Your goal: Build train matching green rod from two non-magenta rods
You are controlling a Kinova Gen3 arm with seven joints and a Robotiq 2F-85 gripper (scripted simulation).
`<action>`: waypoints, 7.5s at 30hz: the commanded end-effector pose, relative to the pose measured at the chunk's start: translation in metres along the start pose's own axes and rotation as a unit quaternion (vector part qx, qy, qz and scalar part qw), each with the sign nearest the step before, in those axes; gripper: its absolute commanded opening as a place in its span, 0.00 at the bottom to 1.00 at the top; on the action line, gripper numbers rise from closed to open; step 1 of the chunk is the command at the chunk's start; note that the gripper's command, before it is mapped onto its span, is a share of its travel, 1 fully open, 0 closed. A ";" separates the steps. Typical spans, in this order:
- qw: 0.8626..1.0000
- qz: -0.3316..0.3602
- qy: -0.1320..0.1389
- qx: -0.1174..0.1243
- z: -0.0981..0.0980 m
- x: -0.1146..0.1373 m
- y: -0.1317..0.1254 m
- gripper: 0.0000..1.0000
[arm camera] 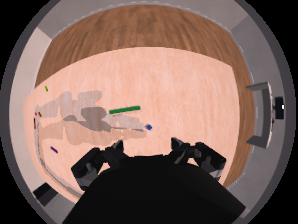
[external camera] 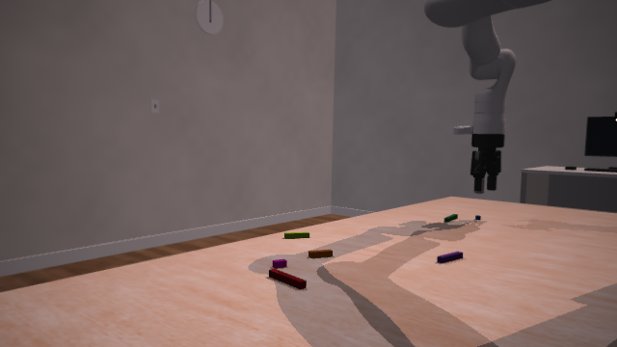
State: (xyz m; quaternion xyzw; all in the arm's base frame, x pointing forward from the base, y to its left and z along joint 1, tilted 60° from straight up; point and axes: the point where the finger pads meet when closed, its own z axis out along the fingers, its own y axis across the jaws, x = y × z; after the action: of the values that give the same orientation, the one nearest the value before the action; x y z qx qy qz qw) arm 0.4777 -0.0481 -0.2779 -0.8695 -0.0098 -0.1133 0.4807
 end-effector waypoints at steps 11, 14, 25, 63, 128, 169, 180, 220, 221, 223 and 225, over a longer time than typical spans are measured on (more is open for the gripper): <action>1.000 -0.006 0.003 0.004 -0.003 0.005 -0.008 1.00; 1.000 -0.014 0.009 0.003 -0.005 0.017 -0.019 1.00; 0.997 -0.062 0.039 0.004 -0.015 0.079 -0.091 1.00; 0.964 -0.259 0.055 0.016 -0.016 0.134 -0.415 1.00; 0.923 -0.385 0.001 0.004 -0.007 0.033 -0.561 1.00; 0.923 -0.385 0.001 0.004 -0.007 0.033 -0.561 1.00; 0.922 -0.387 0.001 0.004 -0.007 0.033 -0.561 1.00; 0.704 -0.710 0.004 0.002 -0.009 0.035 -0.643 1.00; 0.704 -0.710 0.004 0.002 -0.009 0.035 -0.643 1.00; 0.704 -0.710 0.004 0.002 -0.009 0.035 -0.643 1.00; 0.704 -0.710 0.004 0.002 -0.009 0.035 -0.643 1.00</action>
State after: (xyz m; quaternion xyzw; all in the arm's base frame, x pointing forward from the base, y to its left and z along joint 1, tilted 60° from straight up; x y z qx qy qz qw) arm 0.4279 0.2867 0.2682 -0.6069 -0.6193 -0.4219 0.2646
